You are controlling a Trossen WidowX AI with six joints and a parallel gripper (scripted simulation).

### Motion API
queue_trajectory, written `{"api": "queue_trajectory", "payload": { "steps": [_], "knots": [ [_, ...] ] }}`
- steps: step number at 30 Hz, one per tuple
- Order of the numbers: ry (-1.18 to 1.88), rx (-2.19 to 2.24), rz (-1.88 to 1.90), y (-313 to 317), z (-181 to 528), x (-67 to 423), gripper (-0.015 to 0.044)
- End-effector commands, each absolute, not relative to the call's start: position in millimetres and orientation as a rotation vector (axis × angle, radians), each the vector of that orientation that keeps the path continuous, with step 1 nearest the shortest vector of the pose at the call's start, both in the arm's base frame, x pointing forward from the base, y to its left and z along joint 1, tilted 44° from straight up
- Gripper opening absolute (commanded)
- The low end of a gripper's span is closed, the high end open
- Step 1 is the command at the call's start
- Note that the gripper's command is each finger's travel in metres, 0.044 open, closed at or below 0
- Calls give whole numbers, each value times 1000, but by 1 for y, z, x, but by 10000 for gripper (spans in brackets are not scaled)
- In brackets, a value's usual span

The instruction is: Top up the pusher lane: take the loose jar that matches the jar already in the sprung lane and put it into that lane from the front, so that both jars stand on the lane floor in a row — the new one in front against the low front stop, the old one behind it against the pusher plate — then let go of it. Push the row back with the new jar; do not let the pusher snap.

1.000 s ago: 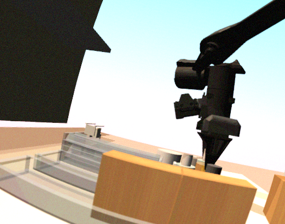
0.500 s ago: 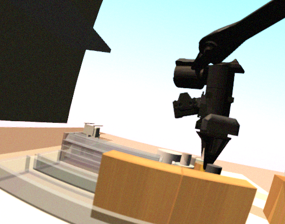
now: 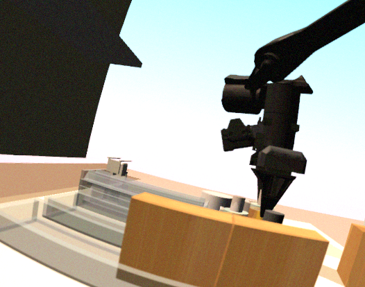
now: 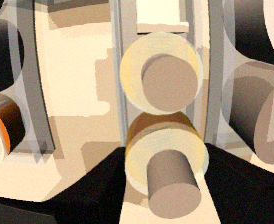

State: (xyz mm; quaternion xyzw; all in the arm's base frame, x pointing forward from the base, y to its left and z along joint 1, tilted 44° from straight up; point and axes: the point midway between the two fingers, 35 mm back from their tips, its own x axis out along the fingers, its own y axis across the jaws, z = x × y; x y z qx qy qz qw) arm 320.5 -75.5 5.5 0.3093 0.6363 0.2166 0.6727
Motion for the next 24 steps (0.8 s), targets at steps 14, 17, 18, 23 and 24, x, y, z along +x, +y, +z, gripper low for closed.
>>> {"api": "queue_trajectory", "payload": {
  "steps": [14,17,18,23,24],
  "knots": [
    [1399,691,488,-79,9,330,0],
    [1399,691,488,-79,9,330,0],
    [1399,691,488,-79,9,330,0],
    [1399,691,488,-79,9,331,0],
    [1399,691,488,-79,9,331,0]
  ]
}}
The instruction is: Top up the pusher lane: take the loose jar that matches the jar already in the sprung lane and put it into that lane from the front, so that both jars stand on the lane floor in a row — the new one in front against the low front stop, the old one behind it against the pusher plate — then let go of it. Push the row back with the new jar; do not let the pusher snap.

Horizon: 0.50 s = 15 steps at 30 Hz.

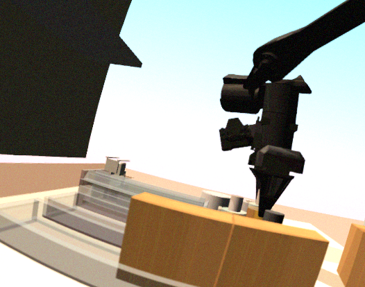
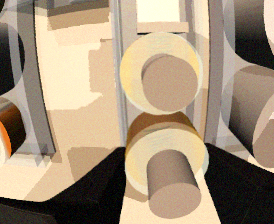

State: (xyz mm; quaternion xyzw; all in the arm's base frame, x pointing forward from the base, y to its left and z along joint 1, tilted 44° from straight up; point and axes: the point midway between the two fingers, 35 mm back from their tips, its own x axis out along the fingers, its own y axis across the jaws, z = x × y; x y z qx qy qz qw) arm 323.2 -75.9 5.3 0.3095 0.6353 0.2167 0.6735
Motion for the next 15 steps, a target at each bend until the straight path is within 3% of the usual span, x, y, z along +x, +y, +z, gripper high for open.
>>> {"api": "queue_trajectory", "payload": {
  "steps": [1,15],
  "knots": [
    [1399,691,488,-79,9,331,0],
    [1399,691,488,-78,8,333,0]
  ]
}}
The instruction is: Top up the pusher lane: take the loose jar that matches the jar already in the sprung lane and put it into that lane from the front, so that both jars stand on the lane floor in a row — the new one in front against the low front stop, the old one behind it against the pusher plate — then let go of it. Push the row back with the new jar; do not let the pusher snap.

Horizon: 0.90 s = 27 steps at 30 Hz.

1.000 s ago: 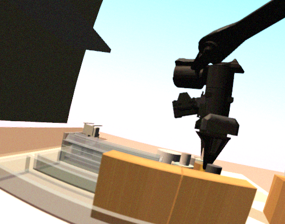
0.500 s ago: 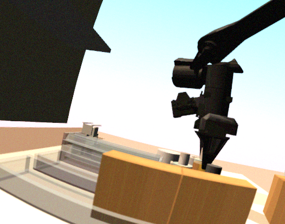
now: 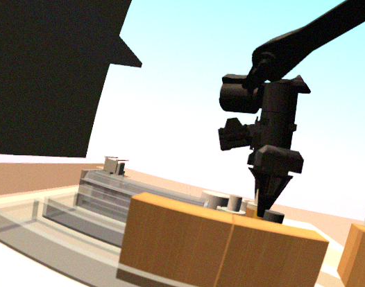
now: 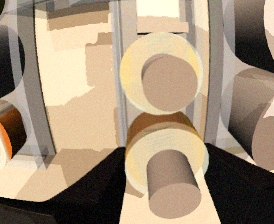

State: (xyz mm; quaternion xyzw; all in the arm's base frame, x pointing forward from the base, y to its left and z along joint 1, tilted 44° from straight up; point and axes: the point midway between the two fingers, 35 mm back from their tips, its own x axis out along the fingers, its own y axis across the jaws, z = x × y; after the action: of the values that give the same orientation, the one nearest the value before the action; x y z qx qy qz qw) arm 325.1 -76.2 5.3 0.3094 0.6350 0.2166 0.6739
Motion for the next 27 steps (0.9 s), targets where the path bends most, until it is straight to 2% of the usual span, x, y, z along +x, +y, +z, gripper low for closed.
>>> {"api": "queue_trajectory", "payload": {
  "steps": [1,27],
  "knots": [
    [1399,691,488,-78,8,333,0],
    [1399,691,488,-71,1,333,0]
  ]
}}
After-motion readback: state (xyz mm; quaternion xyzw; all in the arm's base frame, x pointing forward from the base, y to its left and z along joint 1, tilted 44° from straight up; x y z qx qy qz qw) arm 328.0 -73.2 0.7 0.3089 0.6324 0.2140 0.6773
